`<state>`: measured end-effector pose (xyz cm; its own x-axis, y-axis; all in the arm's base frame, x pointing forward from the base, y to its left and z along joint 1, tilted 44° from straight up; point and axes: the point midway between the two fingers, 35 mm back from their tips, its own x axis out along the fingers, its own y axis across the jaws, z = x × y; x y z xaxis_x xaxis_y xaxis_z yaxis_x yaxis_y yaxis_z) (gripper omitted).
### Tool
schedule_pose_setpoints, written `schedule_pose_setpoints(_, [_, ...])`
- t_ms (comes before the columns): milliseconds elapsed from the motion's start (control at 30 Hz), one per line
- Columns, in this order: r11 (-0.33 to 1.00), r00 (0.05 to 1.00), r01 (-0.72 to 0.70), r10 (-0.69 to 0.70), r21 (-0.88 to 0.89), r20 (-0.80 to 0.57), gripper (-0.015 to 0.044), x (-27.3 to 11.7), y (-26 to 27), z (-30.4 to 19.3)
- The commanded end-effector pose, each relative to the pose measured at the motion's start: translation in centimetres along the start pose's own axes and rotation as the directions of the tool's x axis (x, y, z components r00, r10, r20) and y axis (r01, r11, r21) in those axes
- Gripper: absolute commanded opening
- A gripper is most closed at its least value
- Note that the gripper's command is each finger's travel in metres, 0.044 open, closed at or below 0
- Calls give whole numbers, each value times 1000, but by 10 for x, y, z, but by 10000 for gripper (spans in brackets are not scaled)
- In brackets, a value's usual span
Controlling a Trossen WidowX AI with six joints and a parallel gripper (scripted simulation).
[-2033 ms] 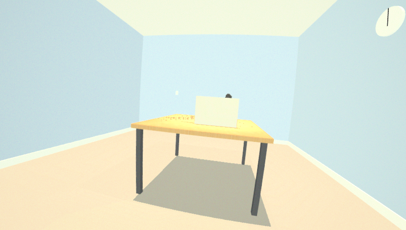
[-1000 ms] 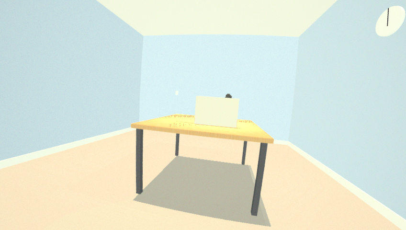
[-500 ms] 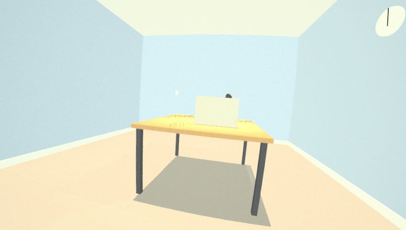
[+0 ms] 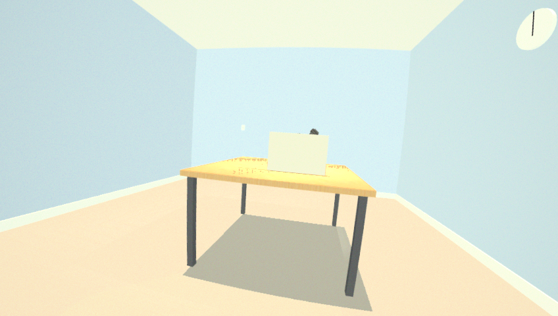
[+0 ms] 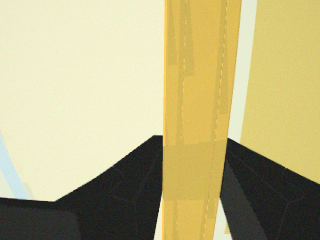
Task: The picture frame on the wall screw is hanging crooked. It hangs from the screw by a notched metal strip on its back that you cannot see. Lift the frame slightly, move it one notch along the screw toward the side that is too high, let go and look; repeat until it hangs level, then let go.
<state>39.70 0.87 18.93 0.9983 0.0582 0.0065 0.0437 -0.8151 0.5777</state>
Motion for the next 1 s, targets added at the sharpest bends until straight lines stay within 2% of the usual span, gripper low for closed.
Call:
schedule_pose_setpoints(0, [1000,1000,-13,13,-4,0,0,0,5,0])
schedule_pose_setpoints(967, [1000,1000,-13,13,-4,0,0,0,6,0])
